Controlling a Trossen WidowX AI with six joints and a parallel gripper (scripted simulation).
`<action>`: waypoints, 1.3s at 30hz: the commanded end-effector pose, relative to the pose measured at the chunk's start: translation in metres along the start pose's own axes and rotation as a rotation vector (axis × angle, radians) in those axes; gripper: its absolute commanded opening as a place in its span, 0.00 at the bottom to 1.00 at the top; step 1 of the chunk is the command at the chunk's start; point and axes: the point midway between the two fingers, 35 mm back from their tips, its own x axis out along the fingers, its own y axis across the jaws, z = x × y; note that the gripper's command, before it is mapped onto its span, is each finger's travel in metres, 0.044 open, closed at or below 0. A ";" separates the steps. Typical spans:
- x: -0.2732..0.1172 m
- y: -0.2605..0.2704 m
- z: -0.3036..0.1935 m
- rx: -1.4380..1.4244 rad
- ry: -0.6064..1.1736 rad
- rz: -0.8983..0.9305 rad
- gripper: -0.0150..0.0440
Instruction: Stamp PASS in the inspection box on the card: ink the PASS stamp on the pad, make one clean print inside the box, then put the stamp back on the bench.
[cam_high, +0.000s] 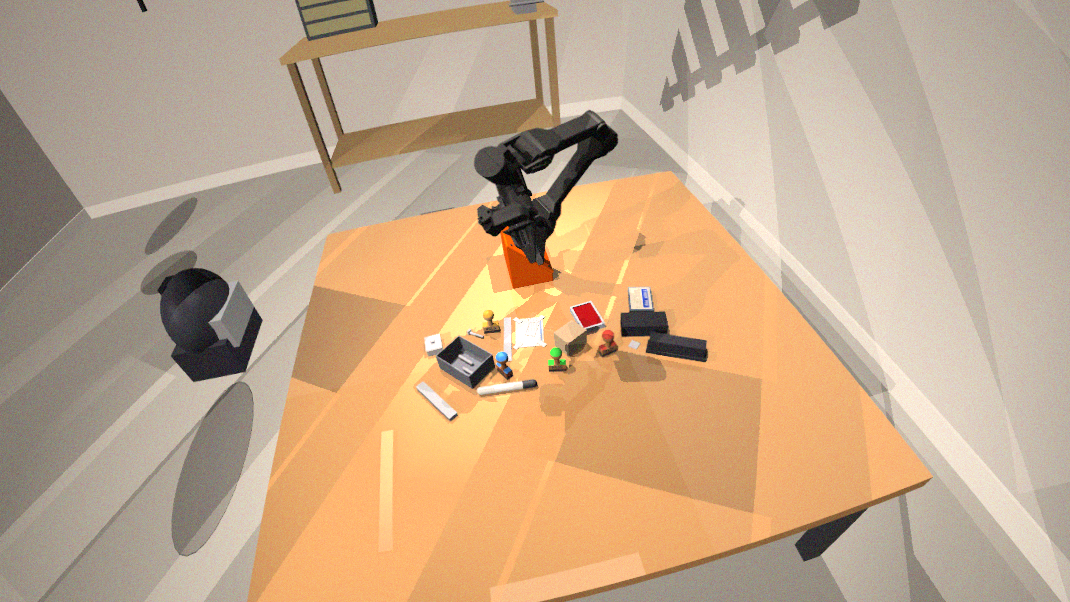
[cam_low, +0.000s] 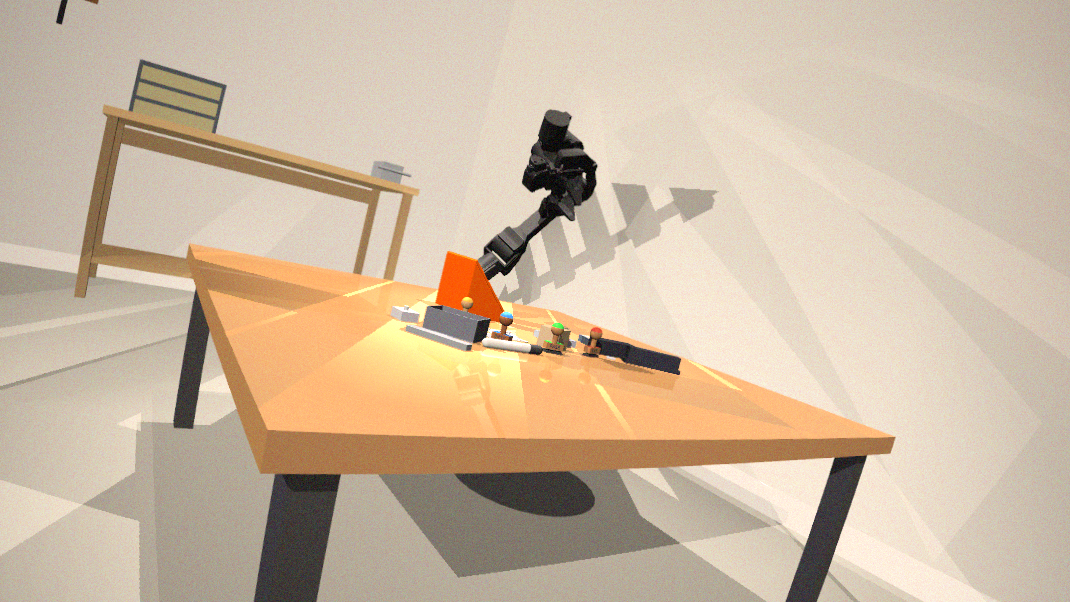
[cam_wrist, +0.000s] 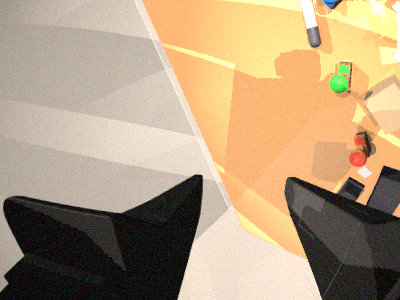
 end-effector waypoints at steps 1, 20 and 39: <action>0.066 -0.023 0.016 -0.611 -0.045 -0.277 0.63; 0.138 -0.076 0.031 -1.456 0.207 -0.697 0.63; 0.161 -0.107 0.036 -1.793 0.444 -0.863 0.63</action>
